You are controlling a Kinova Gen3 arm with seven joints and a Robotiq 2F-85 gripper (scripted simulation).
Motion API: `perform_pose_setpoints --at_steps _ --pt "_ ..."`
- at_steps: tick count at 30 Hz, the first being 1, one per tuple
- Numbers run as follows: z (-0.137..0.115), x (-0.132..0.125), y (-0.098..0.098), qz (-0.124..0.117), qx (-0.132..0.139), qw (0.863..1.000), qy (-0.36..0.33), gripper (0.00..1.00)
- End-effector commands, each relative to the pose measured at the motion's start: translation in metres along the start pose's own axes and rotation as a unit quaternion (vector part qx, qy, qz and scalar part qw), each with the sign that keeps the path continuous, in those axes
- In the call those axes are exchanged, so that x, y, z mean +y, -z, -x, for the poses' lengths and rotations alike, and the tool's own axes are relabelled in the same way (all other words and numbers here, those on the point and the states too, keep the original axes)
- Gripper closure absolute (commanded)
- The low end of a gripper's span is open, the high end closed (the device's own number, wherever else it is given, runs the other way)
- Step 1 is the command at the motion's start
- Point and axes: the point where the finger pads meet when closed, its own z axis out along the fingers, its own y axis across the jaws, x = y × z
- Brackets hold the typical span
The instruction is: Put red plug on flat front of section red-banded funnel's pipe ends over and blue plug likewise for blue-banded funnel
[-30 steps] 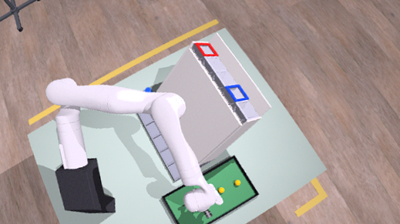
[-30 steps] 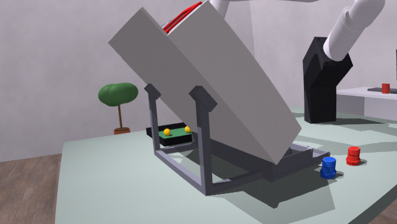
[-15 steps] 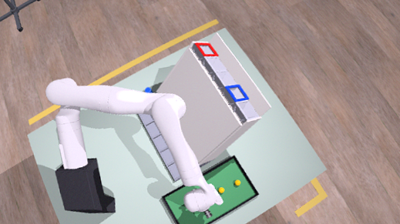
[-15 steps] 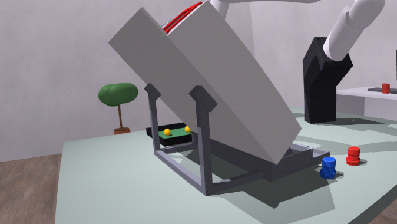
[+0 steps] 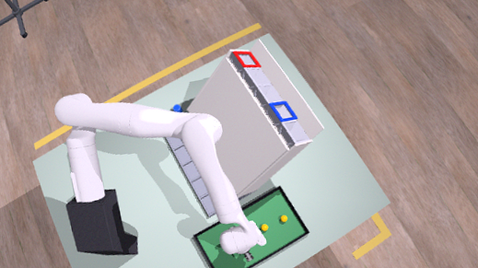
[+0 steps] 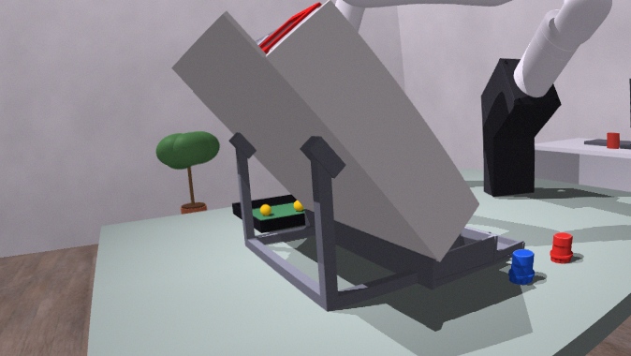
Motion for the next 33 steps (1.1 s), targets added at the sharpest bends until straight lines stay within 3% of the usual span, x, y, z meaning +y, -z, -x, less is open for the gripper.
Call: perform_pose_setpoints --at_steps 1,3,4,33 --pt "-0.0005 0.0007 0.0011 0.001 0.001 1.000 0.000 0.50" --pt "-0.0005 0.0007 0.0011 0.001 0.001 1.000 0.000 0.50" --pt "-0.0006 0.0007 0.0011 0.001 0.001 1.000 0.000 1.00" --pt "-0.0007 0.0012 0.0017 0.001 0.001 1.000 0.000 1.00"
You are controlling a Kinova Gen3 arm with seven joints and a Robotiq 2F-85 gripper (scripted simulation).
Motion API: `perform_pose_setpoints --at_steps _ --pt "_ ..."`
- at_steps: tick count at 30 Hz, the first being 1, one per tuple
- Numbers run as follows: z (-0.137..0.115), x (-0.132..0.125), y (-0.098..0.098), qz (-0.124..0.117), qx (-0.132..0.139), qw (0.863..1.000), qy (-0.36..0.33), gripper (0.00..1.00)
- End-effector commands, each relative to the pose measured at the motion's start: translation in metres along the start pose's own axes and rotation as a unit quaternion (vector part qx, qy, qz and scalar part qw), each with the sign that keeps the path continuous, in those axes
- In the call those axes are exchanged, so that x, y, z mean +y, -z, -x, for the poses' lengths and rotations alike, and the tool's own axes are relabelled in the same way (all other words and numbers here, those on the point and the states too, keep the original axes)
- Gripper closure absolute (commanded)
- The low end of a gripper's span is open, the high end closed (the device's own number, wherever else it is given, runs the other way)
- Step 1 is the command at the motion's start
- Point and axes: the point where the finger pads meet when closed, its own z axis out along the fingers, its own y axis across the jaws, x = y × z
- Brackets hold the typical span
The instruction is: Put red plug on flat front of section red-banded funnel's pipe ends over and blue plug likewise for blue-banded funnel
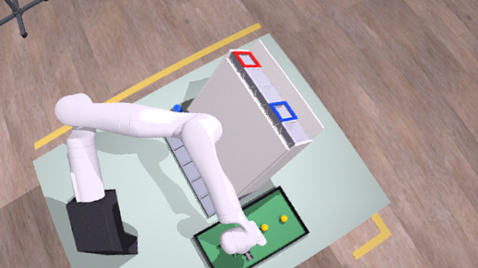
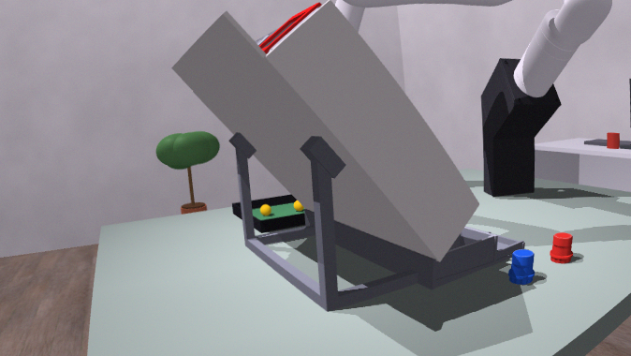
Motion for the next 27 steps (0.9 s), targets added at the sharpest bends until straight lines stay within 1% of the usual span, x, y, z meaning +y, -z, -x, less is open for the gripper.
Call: perform_pose_setpoints --at_steps 1,4,5,7,8,11,12,21,22,27 --pt "-0.001 0.001 0.001 0.001 0.001 1.000 0.000 1.00" --pt "-0.001 0.001 0.001 0.001 0.001 1.000 0.000 1.00" --pt "-0.001 0.000 0.071 0.001 0.001 1.000 0.000 1.00" --pt "-0.001 0.000 0.076 0.001 0.001 1.000 0.000 1.00" --pt "-0.002 0.000 0.085 0.001 0.001 1.000 0.000 1.00" --pt "-0.001 0.000 0.127 0.001 0.001 1.000 0.000 1.00" --pt "-0.001 0.000 0.134 0.001 0.001 1.000 0.000 1.00" --pt "-0.001 0.000 0.134 0.001 0.001 1.000 0.000 1.00" --pt "-0.048 0.000 0.174 0.001 -0.001 1.000 0.000 1.00" --pt "-0.048 0.000 0.174 0.001 -0.001 1.000 0.000 1.00"
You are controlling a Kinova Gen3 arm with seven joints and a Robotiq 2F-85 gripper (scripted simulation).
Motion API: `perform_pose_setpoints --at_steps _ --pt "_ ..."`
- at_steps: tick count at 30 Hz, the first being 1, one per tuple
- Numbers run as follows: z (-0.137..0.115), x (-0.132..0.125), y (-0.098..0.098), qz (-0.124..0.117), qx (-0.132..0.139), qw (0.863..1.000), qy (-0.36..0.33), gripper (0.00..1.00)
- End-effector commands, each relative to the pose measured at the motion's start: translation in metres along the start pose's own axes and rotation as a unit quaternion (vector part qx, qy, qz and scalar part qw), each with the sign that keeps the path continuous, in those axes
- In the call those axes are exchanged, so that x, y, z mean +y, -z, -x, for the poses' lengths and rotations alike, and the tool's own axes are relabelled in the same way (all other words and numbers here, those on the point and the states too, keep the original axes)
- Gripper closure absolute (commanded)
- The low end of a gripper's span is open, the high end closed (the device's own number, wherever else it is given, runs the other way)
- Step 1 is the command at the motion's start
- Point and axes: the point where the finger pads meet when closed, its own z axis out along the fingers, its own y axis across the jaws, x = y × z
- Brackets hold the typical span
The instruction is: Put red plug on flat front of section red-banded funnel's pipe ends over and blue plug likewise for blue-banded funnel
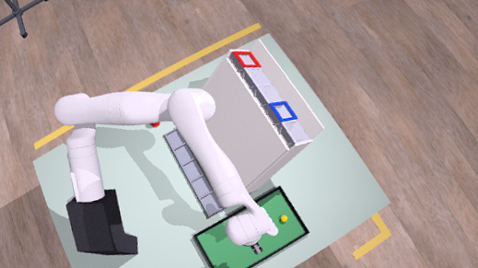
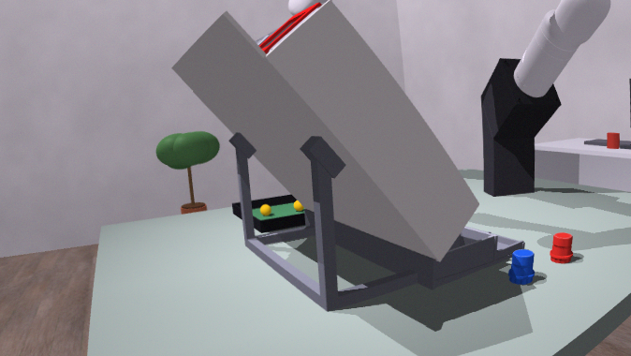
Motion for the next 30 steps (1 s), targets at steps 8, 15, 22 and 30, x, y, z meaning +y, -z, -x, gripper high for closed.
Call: perform_pose_setpoints --at_steps 8,15,22,30 --pt "-0.015 0.002 0.014 -0.002 -0.001 1.000 -0.002 1.00" --pt "-0.039 -0.060 0.057 -0.002 -0.001 1.000 -0.001 1.00" --pt "-0.060 -0.116 0.096 -0.002 -0.001 1.000 -0.001 1.00" --pt "-0.079 -0.168 0.130 -0.007 -0.002 1.000 -0.001 1.00"
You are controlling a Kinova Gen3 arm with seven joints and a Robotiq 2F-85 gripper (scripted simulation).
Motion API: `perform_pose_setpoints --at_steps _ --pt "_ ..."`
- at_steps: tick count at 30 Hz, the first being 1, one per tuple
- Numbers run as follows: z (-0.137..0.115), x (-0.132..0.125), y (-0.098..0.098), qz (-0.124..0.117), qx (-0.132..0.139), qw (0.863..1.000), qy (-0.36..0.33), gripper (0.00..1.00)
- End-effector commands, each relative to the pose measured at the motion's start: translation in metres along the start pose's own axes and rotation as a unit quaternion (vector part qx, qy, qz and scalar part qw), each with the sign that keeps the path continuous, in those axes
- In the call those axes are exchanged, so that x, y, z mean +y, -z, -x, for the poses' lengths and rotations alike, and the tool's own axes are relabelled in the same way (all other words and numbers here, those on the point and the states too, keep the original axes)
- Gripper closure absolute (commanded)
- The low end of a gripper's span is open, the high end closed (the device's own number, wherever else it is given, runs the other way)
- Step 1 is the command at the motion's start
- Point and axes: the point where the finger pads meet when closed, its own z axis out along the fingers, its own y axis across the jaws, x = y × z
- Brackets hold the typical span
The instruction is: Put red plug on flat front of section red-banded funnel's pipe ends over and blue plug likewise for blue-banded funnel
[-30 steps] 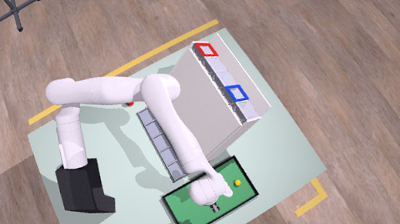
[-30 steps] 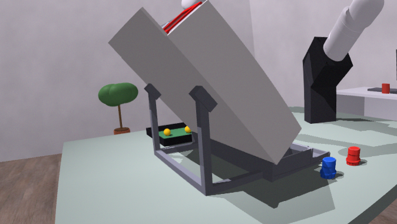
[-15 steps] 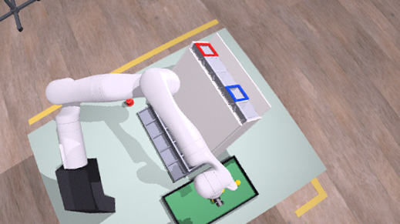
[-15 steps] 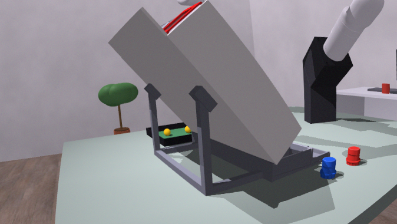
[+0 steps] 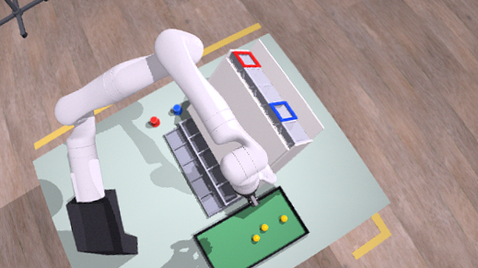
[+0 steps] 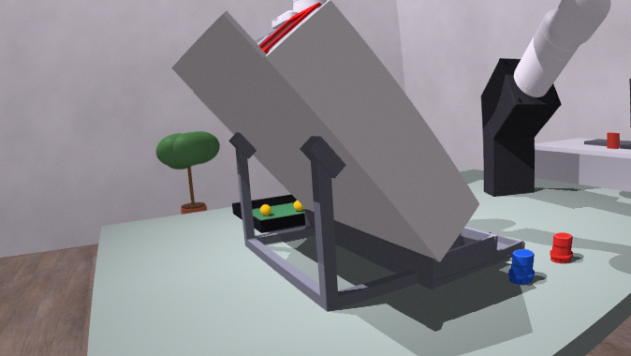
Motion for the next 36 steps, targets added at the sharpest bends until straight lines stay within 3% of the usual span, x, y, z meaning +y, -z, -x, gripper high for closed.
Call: perform_pose_setpoints --at_steps 1,7,15,16,32,33,36 --pt "-0.021 -0.055 0.039 -0.003 0.000 1.000 0.001 1.00" --pt "-0.040 -0.103 0.072 -0.003 0.000 1.000 0.001 1.00" --pt "-0.040 -0.103 0.072 -0.003 0.000 1.000 0.001 1.00" --pt "-0.057 -0.151 0.105 0.001 0.001 1.000 0.001 1.00" --pt "-0.057 -0.151 0.105 0.001 0.001 1.000 0.001 1.00" --pt "-0.127 -0.151 0.105 0.001 0.001 1.000 0.001 1.00" --pt "-0.133 -0.151 0.105 0.001 0.001 1.000 0.001 1.00"
